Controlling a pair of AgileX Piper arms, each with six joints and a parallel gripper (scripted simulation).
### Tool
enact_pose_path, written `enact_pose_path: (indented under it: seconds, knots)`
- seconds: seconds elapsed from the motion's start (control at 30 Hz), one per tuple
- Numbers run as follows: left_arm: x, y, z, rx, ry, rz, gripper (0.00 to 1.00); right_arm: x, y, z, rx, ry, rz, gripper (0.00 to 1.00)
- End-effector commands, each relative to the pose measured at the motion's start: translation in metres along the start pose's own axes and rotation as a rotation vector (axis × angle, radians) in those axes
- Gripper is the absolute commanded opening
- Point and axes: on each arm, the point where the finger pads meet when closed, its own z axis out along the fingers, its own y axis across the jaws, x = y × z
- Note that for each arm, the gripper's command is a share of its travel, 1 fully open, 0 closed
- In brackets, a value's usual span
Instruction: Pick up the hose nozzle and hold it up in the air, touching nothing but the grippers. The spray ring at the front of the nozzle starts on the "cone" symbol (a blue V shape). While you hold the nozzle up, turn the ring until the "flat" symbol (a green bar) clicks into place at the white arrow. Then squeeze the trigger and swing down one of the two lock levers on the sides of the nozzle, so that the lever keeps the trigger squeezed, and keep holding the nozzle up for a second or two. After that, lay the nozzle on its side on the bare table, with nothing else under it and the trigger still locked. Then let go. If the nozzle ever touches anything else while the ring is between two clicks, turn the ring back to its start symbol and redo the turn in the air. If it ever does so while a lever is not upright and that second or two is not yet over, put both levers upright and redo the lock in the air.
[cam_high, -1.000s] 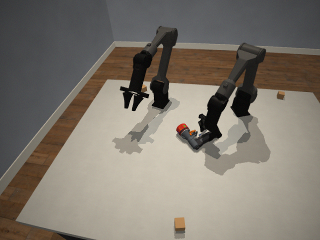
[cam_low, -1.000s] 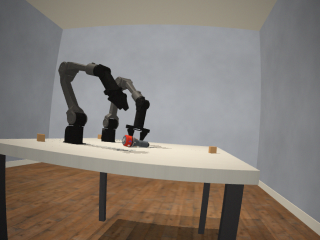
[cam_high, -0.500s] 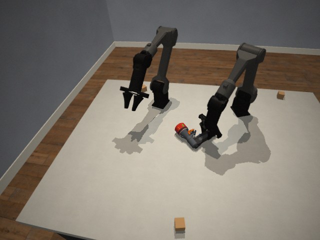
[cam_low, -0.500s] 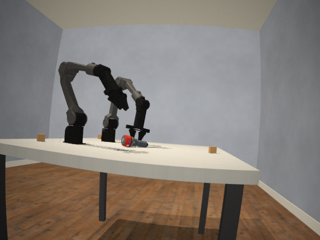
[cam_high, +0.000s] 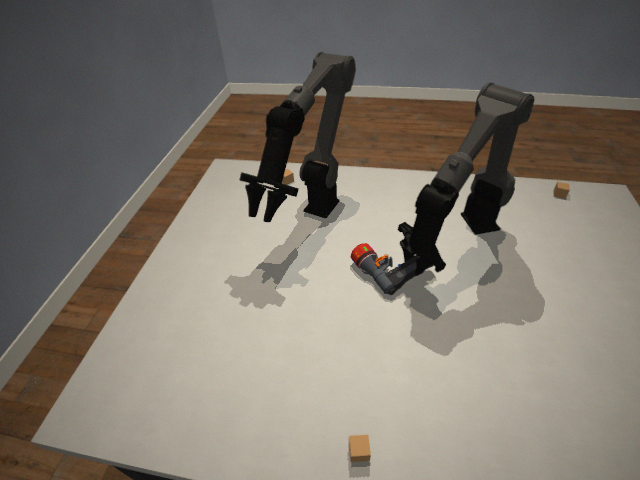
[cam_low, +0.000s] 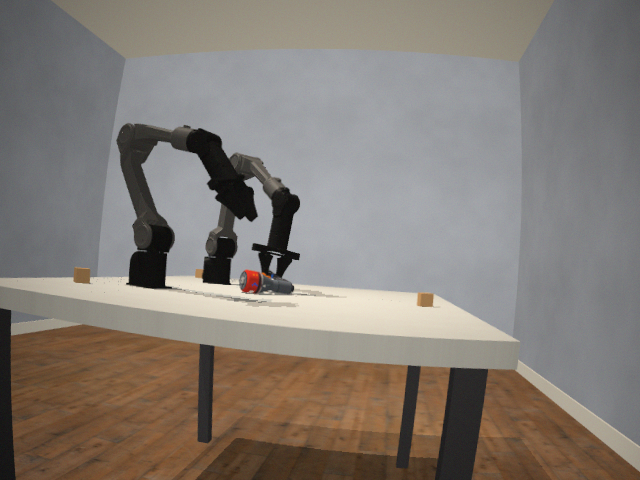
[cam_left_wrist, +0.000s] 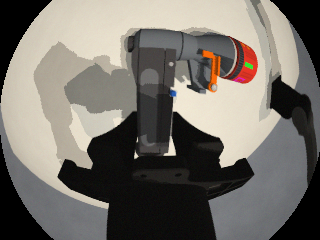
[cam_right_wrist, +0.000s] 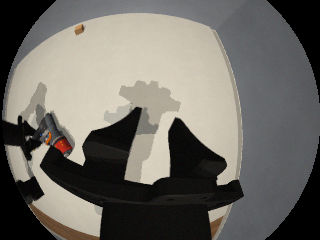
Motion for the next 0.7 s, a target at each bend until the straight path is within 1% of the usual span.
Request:
enact_pose_path:
  seconds: [0.0, 0.67]
  knots:
    - [-0.002, 0.000, -0.006, -0.002, -0.009, 0.000, 0.48, -0.001, 0.000, -0.001, 0.000, -0.004, 0.000, 0.50]
    - [-0.002, -0.004, -0.036, -0.001, -0.010, 0.000, 0.48, -0.001, 0.000, -0.001, 0.000, -0.004, 0.000, 0.50]
